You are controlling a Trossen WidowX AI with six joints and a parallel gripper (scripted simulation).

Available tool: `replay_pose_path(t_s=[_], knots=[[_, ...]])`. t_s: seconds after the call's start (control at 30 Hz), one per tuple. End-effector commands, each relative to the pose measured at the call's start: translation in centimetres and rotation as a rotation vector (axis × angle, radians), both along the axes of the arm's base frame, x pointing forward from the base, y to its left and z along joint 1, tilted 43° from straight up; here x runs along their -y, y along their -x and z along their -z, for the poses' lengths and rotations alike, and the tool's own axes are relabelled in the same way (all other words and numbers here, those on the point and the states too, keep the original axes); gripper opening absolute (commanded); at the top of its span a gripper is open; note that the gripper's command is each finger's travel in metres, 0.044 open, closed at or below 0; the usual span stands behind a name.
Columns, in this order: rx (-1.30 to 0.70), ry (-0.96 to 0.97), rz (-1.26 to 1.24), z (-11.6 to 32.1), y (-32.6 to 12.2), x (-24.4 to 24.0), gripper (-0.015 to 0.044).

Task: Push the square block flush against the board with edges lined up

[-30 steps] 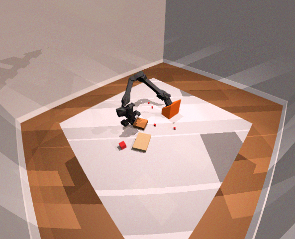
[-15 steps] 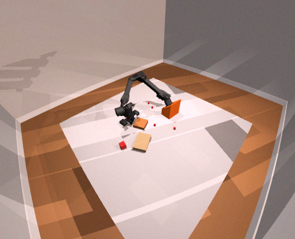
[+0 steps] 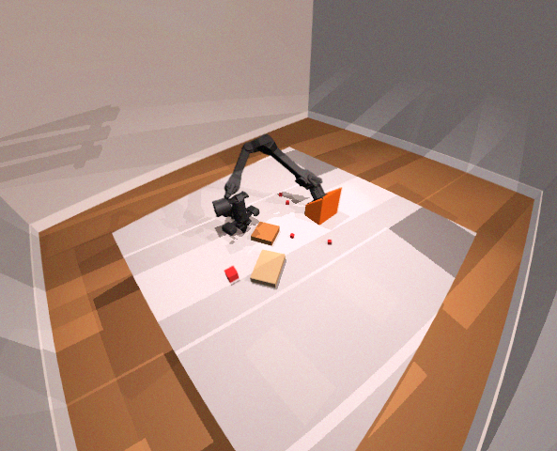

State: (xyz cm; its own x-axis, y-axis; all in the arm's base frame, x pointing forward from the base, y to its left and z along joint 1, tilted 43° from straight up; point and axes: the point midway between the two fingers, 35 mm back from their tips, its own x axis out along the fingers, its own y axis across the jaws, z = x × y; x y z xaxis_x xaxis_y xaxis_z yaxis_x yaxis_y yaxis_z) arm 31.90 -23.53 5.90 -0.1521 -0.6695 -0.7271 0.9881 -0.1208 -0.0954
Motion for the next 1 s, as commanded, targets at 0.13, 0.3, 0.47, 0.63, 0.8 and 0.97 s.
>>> replay_pose_path(t_s=[0.13,0.3,0.47,0.63,0.8,0.97], knots=[[-0.003,-0.001,-0.002,-1.2,-0.2,-0.5,0.0],[-0.001,-0.005,-0.001,-4.3,-0.8,-3.3,0.0],[-0.004,-0.006,-0.005,-4.3,-0.8,-3.4,0.0],[-0.101,-0.029,-0.111,-2.6,-1.3,-5.1,0.0],[-0.134,-0.037,-0.147,-2.0,-1.4,-5.7,0.0],[-0.184,-0.048,-0.202,0.5,-1.0,-3.4,0.0]])
